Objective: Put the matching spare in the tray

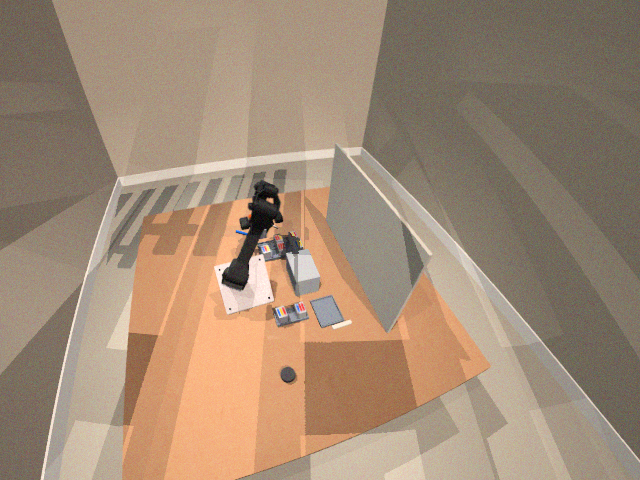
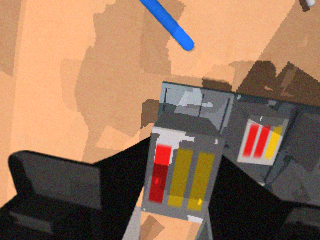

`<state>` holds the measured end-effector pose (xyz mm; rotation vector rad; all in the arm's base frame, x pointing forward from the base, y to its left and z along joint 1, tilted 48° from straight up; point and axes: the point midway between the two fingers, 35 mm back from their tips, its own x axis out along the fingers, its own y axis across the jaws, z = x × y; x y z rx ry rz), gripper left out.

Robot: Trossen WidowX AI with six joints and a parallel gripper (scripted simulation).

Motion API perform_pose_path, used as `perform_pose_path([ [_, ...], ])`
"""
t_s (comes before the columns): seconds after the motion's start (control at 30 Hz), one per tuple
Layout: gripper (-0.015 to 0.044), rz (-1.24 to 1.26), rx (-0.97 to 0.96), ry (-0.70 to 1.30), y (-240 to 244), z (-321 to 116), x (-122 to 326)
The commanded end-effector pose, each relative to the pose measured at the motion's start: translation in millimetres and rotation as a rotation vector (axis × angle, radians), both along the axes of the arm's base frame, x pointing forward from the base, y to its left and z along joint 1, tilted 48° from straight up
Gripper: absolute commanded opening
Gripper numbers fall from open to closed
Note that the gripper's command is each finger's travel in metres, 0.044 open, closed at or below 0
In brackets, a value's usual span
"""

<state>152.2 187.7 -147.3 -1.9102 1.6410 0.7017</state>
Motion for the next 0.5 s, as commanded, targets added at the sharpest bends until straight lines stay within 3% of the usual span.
perform_pose_path([
  [0.0, 0.0000, -0.008, 0.001, 0.001, 5, 5, -2],
  [0.47, 0.0000, -0.004, -0.004, 0.004, 21, 18, -4],
])
